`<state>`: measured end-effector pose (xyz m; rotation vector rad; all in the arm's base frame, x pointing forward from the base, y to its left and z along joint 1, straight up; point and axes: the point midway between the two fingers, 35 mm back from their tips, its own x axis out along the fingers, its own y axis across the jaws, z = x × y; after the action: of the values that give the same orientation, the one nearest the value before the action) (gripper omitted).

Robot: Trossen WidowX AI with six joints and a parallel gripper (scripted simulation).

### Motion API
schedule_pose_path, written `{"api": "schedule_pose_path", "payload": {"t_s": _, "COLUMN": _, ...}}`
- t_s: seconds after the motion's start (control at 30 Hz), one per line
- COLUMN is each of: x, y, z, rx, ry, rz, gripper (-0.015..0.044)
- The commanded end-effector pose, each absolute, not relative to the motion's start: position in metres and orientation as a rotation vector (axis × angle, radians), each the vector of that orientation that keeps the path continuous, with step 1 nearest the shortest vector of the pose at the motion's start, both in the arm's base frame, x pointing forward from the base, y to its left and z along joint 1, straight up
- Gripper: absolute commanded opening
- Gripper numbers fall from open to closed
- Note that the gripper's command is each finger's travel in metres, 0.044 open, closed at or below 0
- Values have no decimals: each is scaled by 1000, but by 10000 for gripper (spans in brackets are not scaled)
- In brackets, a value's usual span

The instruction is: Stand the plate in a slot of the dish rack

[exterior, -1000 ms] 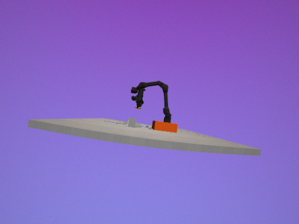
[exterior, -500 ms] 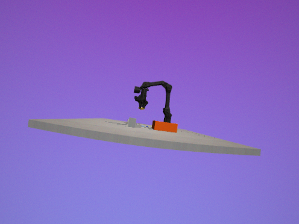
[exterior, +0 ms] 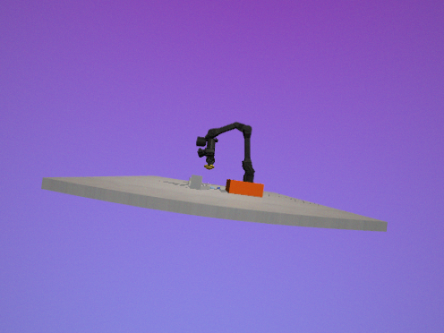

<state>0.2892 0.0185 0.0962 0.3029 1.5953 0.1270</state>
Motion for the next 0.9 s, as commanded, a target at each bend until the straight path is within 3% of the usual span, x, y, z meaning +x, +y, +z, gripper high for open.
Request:
{"api": "schedule_pose_path", "payload": {"t_s": 0.0, "x": 289, "y": 21, "z": 86, "rx": 297, "ry": 1588, "rz": 244, "gripper": 0}}
{"api": "schedule_pose_path", "payload": {"t_s": 0.87, "x": 290, "y": 29, "z": 40, "rx": 231, "ry": 1190, "rz": 934, "gripper": 0}}
